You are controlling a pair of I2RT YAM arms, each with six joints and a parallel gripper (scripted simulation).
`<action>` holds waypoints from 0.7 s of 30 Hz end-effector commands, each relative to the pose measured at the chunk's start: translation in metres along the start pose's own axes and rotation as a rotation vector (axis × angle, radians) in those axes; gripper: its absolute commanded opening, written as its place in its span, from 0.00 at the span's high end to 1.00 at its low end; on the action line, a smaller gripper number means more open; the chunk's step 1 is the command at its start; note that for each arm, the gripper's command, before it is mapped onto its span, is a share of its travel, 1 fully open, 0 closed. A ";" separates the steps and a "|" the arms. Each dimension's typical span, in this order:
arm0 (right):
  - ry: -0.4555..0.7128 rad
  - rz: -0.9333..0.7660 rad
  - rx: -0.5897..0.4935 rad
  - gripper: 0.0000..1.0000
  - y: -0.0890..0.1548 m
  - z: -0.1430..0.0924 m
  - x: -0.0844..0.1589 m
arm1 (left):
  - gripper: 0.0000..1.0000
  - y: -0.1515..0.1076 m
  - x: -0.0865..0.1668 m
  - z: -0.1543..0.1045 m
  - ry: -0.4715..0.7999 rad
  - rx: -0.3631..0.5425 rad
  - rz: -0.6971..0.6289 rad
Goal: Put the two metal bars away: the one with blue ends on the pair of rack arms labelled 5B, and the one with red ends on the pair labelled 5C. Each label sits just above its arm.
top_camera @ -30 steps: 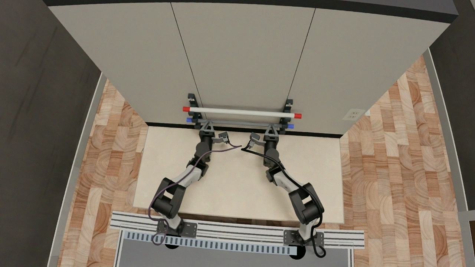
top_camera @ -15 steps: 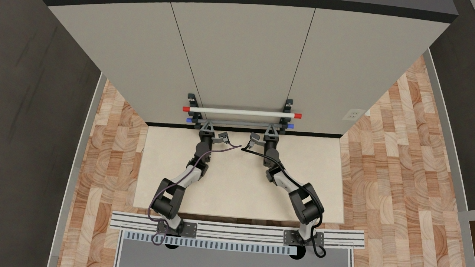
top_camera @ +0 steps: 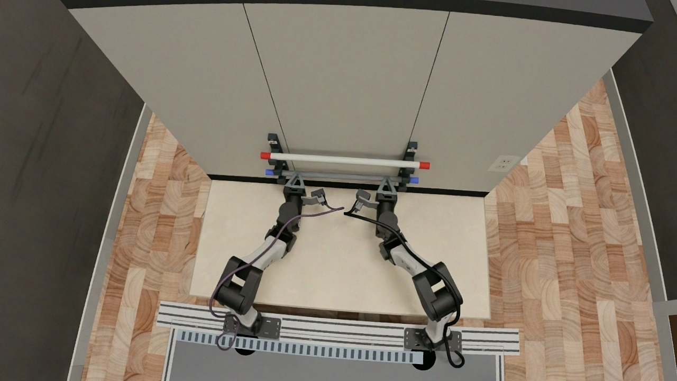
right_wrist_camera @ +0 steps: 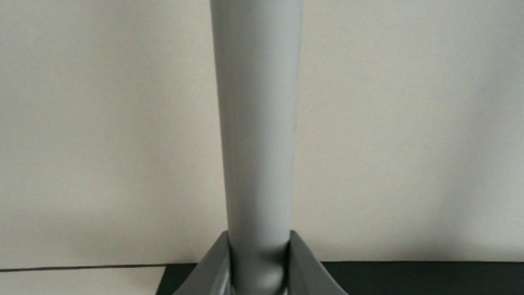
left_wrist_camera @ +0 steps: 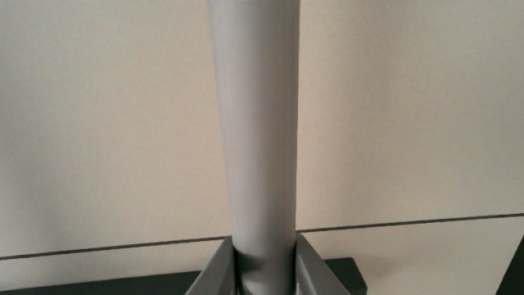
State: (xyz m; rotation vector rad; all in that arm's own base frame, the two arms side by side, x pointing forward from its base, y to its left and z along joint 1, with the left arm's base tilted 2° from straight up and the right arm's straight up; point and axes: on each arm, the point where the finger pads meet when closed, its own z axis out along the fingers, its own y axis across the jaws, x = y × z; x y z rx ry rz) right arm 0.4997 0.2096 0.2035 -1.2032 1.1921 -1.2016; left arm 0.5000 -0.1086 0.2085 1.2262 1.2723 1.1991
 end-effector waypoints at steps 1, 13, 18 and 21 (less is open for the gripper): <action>-0.003 -0.009 -0.006 1.00 -0.012 -0.003 -0.001 | 1.00 0.035 0.004 -0.002 0.006 -0.069 -0.019; -0.003 -0.009 -0.006 1.00 -0.022 -0.003 -0.001 | 1.00 0.045 0.004 -0.003 0.006 -0.069 -0.019; -0.003 -0.009 -0.006 1.00 -0.029 -0.003 -0.001 | 1.00 0.052 0.004 -0.004 0.006 -0.069 -0.019; -0.003 -0.009 -0.006 1.00 -0.033 -0.003 -0.001 | 1.00 0.056 0.004 -0.004 0.006 -0.069 -0.019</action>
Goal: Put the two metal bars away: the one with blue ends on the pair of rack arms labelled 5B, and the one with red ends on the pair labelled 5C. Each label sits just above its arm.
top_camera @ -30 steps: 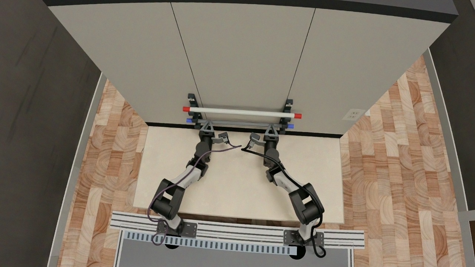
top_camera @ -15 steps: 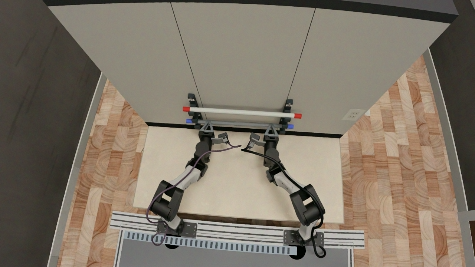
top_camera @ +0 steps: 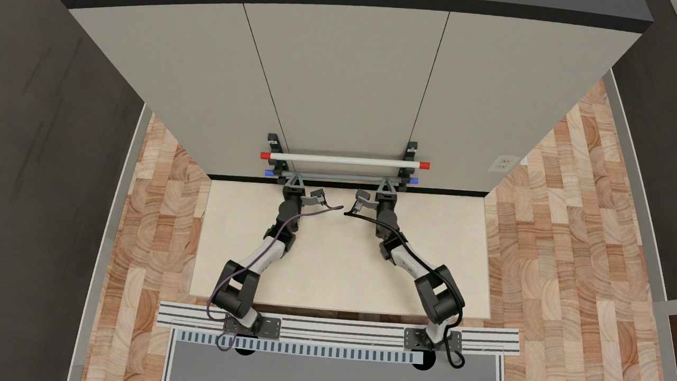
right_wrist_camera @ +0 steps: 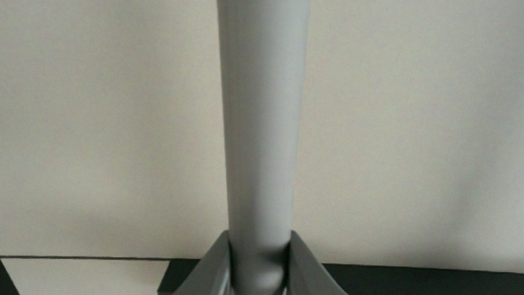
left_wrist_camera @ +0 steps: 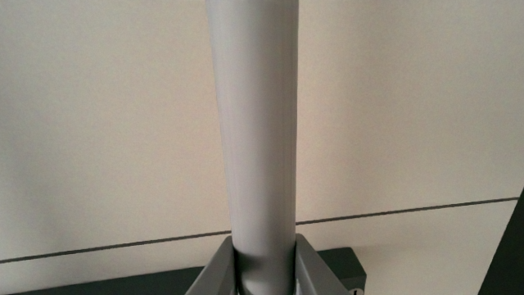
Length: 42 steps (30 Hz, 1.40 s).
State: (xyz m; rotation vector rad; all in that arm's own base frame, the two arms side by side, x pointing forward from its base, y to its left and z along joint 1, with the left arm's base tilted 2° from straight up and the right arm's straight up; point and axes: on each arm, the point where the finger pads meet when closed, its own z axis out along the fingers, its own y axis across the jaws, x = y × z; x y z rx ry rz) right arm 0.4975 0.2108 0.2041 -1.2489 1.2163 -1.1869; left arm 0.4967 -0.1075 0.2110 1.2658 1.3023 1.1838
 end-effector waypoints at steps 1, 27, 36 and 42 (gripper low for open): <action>0.002 0.004 0.040 1.00 -0.034 -0.002 0.000 | 1.00 0.054 0.003 -0.003 0.004 -0.115 -0.028; 0.002 0.004 0.040 1.00 -0.052 -0.003 0.001 | 1.00 0.073 0.004 -0.005 0.004 -0.115 -0.028; 0.002 0.004 0.040 1.00 -0.058 -0.003 0.001 | 1.00 0.076 0.004 -0.006 0.004 -0.115 -0.028; 0.002 0.004 0.040 1.00 -0.061 -0.003 0.001 | 1.00 0.077 0.004 -0.006 0.004 -0.115 -0.028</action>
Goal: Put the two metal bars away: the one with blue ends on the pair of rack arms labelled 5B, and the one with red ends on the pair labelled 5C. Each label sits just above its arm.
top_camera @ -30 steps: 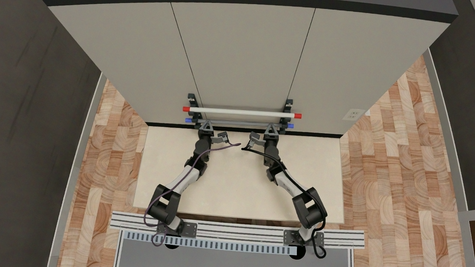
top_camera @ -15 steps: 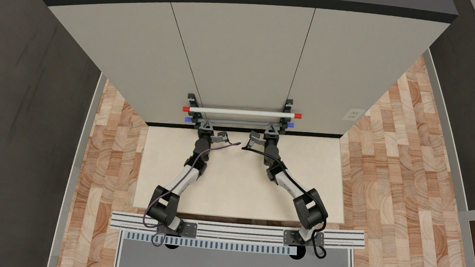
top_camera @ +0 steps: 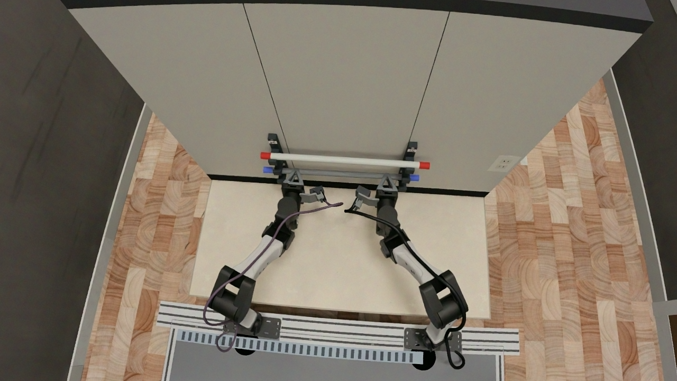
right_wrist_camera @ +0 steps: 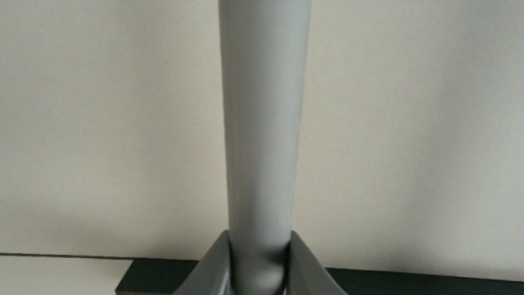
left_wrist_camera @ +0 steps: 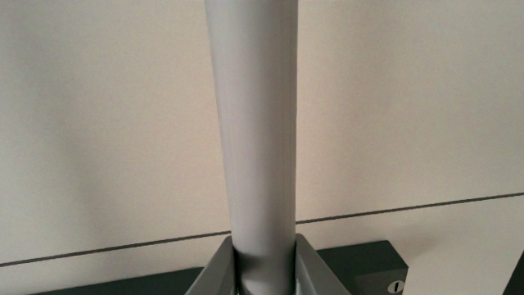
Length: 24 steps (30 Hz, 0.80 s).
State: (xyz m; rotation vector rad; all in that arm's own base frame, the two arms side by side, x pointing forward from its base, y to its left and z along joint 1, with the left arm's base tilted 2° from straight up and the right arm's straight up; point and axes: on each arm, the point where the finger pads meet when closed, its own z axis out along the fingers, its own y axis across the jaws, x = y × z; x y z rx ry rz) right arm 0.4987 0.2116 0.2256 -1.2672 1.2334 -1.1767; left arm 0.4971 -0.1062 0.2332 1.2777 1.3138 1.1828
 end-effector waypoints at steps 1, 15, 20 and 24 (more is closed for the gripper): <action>0.001 0.006 0.064 1.00 -0.039 -0.005 0.001 | 1.00 0.055 0.003 -0.005 0.000 -0.129 -0.033; 0.001 0.006 0.064 1.00 -0.041 -0.005 0.001 | 1.00 0.054 0.003 -0.005 0.000 -0.129 -0.033; 0.001 0.006 0.064 1.00 -0.042 -0.007 0.001 | 1.00 0.054 0.003 -0.006 0.000 -0.129 -0.033; 0.001 0.006 0.064 1.00 -0.042 -0.010 0.001 | 1.00 0.053 0.003 -0.010 0.000 -0.129 -0.033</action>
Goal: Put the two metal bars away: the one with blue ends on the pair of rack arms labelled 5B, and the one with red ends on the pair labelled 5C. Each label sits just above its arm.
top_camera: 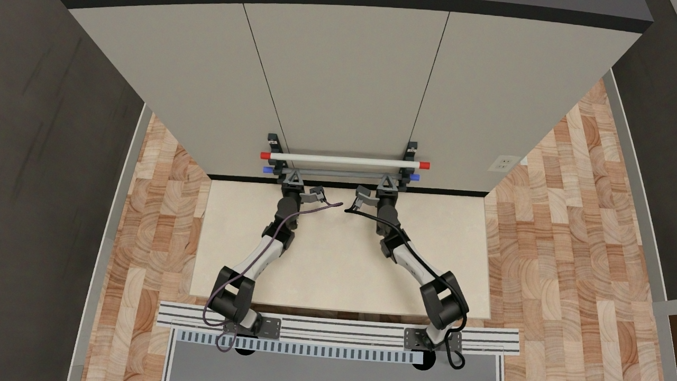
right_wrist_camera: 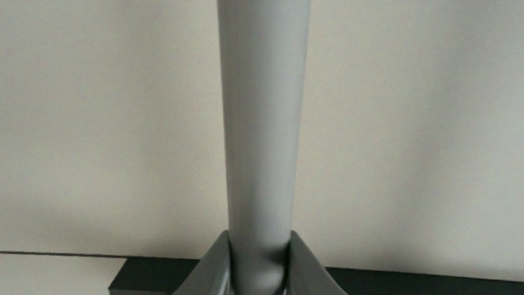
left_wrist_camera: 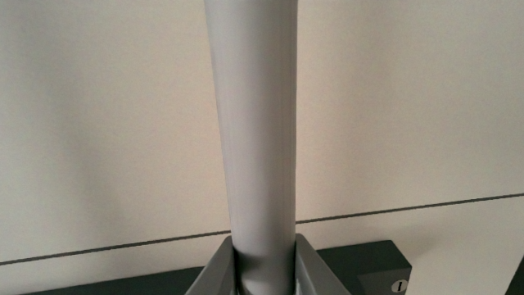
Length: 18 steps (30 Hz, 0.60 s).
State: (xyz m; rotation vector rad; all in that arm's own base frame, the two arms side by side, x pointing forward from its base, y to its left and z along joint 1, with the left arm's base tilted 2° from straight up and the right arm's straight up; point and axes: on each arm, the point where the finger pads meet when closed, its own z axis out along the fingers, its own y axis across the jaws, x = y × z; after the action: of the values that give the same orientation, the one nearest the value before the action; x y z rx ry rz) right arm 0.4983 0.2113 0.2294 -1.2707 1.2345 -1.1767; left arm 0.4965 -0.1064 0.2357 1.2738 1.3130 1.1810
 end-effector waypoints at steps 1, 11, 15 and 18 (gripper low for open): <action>0.001 0.008 0.067 1.00 -0.038 -0.010 0.001 | 1.00 0.051 0.003 -0.010 0.001 -0.127 -0.030; 0.001 0.008 0.067 1.00 -0.038 -0.017 0.001 | 1.00 0.050 0.003 -0.016 0.001 -0.127 -0.030; 0.001 0.008 0.067 1.00 -0.035 -0.020 0.001 | 1.00 0.047 0.003 -0.019 0.001 -0.127 -0.030; 0.001 0.008 0.067 1.00 -0.033 -0.023 0.001 | 1.00 0.044 0.003 -0.022 0.001 -0.127 -0.030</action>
State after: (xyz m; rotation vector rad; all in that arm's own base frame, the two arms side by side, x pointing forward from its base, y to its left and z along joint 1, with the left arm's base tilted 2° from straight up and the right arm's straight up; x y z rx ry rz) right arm 0.4881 0.2108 0.2390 -1.2589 1.2288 -1.1812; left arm 0.4881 -0.1068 0.2450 1.2596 1.3000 1.1844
